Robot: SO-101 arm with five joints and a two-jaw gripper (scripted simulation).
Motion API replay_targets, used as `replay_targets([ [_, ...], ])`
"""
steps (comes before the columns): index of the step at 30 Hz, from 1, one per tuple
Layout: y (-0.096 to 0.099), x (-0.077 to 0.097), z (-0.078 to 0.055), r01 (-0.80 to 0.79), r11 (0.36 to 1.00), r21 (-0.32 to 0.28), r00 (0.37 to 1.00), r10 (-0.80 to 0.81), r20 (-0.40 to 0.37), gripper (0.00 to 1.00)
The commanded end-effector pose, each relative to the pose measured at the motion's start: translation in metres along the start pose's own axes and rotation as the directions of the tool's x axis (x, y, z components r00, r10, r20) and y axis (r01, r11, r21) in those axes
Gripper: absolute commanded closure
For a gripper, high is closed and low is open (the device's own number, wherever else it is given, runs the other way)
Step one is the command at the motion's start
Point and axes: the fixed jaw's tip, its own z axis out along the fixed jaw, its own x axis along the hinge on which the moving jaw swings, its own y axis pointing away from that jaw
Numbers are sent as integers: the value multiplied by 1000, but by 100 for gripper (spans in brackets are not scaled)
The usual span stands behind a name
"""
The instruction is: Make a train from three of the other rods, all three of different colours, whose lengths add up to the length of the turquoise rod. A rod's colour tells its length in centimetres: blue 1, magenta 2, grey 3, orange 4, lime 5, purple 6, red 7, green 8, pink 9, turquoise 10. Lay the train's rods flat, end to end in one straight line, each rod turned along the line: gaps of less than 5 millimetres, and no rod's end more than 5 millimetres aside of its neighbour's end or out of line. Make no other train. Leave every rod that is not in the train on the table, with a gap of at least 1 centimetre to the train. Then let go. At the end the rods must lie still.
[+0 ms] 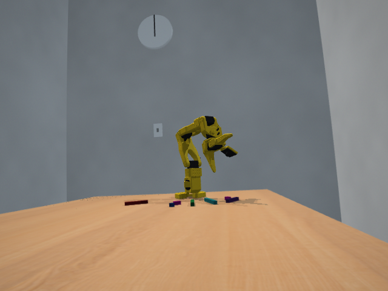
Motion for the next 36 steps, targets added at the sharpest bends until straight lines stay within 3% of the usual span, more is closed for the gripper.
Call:
replay_targets([
  [1,-9,-1,-9,-1,997,72,1000,0,6,0],
  [7,-9,7,-10,-51,995,81,999,52,-2,0],
  [15,-1,46,-16,-284,950,131,956,292,-39,0],
  [17,-1,46,-16,-284,950,131,956,292,-39,0],
  [25,16,80,-22,-494,849,189,855,514,-73,0],
  [36,20,86,-23,-534,821,202,827,557,-80,0],
])
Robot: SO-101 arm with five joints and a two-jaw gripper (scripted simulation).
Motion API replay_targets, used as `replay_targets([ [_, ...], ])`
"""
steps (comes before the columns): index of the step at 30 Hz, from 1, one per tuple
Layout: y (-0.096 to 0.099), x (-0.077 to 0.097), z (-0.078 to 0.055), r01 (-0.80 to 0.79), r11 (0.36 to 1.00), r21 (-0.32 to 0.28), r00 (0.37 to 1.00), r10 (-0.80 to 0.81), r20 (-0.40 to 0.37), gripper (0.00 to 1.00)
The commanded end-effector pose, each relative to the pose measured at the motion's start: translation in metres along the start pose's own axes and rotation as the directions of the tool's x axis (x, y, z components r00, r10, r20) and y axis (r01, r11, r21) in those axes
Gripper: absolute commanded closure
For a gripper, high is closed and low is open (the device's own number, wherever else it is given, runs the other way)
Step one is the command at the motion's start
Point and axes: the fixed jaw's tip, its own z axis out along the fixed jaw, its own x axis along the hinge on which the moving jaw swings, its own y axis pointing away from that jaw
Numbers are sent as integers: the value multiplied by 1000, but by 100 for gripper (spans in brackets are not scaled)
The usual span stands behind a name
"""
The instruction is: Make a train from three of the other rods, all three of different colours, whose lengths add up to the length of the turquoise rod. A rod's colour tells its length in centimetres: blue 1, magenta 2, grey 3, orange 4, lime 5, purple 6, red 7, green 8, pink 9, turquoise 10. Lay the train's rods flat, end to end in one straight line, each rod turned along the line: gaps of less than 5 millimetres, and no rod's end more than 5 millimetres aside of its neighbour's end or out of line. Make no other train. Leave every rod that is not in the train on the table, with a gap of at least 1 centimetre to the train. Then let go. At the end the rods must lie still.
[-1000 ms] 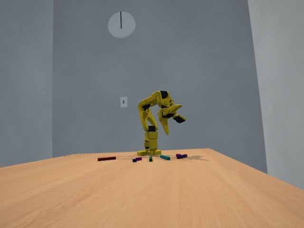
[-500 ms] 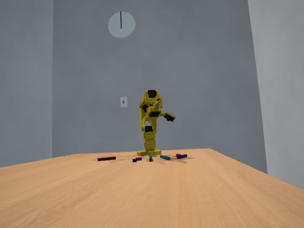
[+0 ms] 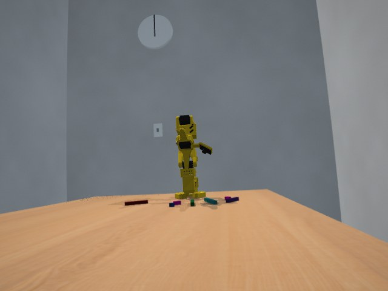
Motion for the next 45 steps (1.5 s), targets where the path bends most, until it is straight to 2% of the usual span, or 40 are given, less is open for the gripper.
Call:
replay_targets([
  [1,-7,1,-7,-16,998,62,1000,16,2,0],
  [45,-5,3,-6,-26,998,57,1000,27,-1,0],
])
